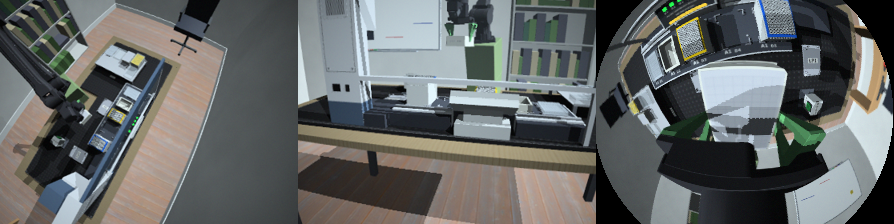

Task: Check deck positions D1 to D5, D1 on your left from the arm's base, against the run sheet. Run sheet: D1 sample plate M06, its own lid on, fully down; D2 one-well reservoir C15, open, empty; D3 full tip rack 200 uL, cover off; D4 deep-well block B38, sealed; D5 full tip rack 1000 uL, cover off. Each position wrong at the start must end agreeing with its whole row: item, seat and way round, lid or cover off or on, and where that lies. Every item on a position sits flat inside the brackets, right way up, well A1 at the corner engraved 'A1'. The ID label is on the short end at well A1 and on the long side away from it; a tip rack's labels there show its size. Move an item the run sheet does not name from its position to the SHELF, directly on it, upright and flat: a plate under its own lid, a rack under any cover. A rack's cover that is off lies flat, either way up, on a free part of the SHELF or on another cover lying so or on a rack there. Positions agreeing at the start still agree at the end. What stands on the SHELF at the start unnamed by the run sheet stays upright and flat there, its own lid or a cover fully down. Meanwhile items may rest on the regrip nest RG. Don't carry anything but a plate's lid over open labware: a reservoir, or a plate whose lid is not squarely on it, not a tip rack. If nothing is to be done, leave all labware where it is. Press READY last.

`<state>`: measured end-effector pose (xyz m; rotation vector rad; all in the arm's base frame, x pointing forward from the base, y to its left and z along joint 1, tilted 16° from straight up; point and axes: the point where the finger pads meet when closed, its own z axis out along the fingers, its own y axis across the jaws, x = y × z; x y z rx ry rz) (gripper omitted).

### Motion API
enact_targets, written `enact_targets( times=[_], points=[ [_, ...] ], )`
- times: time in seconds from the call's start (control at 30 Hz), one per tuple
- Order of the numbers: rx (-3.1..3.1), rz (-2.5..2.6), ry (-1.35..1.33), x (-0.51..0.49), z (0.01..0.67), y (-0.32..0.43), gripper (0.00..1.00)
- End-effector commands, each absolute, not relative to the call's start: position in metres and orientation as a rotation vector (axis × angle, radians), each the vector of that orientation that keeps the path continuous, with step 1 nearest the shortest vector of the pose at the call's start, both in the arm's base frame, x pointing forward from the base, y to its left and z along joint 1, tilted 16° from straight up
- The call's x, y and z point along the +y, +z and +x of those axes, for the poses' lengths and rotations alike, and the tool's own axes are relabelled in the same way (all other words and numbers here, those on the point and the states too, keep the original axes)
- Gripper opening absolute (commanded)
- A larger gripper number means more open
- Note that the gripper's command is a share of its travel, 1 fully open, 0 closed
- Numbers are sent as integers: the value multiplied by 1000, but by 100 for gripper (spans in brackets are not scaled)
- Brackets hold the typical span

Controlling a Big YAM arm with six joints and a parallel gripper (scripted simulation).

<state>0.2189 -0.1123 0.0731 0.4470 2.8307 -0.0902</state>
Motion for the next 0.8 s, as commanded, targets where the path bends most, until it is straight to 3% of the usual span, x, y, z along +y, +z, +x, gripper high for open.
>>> enact_targets(
  times=[0.0,0.77],
  points=[
    [2743,558,-99,-122,238,99,0],
    [2562,1116,3,-122,238,99,0]
  ],
)
